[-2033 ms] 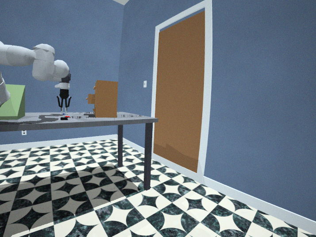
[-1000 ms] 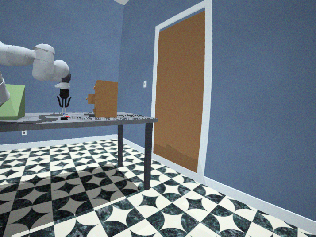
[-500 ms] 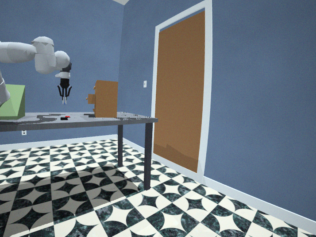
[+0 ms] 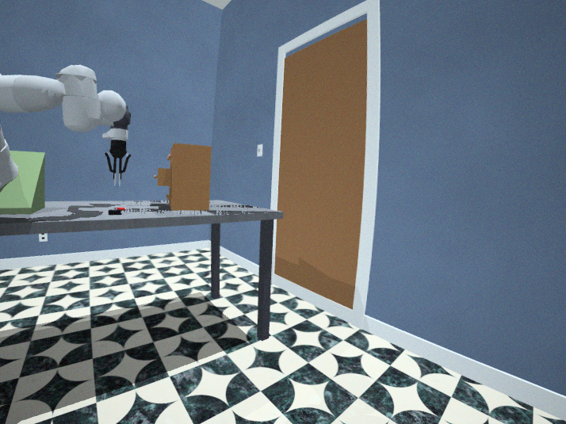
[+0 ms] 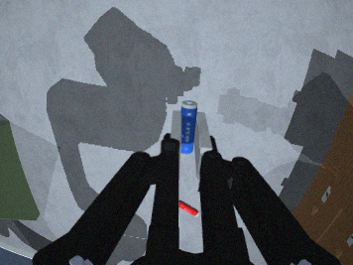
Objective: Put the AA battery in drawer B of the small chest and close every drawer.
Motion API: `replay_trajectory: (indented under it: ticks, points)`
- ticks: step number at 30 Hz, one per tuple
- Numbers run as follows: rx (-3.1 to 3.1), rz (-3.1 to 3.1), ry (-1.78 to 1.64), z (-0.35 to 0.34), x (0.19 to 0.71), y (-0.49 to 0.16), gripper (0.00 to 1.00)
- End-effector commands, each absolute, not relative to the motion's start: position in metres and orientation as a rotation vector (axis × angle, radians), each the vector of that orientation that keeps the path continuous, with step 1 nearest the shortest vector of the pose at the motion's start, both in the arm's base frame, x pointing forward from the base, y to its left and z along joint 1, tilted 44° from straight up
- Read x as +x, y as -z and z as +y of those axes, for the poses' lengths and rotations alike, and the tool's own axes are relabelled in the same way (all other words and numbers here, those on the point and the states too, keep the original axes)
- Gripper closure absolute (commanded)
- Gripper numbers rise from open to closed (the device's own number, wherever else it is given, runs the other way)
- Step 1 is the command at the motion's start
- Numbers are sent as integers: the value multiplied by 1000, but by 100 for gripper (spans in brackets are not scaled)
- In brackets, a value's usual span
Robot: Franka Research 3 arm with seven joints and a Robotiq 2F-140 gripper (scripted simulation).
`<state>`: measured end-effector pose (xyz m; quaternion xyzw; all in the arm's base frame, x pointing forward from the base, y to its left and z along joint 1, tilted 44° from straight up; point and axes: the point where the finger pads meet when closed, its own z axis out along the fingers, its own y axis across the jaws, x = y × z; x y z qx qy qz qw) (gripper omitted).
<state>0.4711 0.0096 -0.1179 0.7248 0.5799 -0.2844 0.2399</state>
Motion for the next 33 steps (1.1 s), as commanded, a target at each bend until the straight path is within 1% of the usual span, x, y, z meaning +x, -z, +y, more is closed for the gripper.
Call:
replay_trajectory:
  ticks: [1, 2, 3, 8, 9, 15, 16, 22, 23, 30, 31, 33]
  points:
    - [2086, 1380, 712, 8, 473, 117, 94]
    - [2086, 1380, 712, 8, 473, 117, 94]
    - [2147, 1247, 664, 6, 477, 117, 94]
    - [2147, 1247, 664, 6, 477, 117, 94]
    - [2206, 1096, 609, 5, 483, 116, 94]
    - [2206, 1096, 609, 5, 483, 116, 94]
    - [2261, 930, 547, 3, 488, 116, 94]
    - [2261, 930, 547, 3, 488, 116, 94]
    - [2306, 759, 483, 1, 494, 115, 94]
    - [2307, 754, 481, 1, 494, 115, 94]
    - [2342, 575, 413, -1, 500, 114, 94]
    - [2342, 575, 413, -1, 500, 114, 94]
